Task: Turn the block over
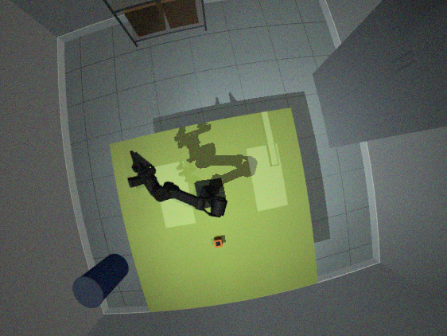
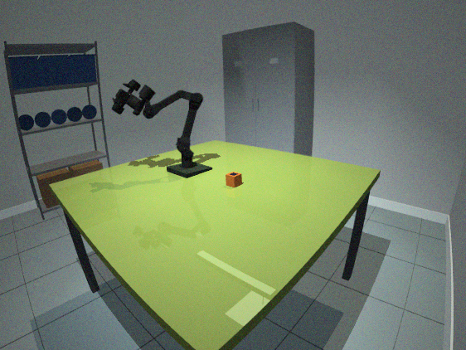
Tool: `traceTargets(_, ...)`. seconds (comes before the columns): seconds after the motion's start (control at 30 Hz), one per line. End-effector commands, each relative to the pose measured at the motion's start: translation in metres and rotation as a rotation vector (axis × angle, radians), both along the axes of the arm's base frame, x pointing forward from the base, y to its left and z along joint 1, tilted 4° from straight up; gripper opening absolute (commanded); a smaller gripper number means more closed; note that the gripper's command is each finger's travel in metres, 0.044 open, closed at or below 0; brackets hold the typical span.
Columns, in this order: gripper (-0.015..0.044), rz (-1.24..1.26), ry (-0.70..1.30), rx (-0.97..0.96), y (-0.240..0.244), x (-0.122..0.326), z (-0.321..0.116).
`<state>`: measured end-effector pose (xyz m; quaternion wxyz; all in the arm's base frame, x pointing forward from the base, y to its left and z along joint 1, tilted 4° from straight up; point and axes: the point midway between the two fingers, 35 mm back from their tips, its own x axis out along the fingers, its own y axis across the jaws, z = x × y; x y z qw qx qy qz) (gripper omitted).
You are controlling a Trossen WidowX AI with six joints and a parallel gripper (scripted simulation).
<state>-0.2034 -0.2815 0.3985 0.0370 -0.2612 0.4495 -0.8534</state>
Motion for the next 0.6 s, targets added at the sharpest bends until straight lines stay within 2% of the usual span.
traceTargets(0.0, 0.0440, 0.195, -0.024, 0.027, -0.041, 0.034, -0.003)
traceTargets(0.27, 0.0440, 0.576, -0.107, 0.154, -0.108, 0.131, -0.026)
traceTargets(0.47, 0.0440, 0.767, -0.157, 0.252, -0.129, 0.193, -0.044)
traceTargets(0.57, 0.0440, 0.904, -0.194, 0.319, -0.138, 0.239, -0.057)
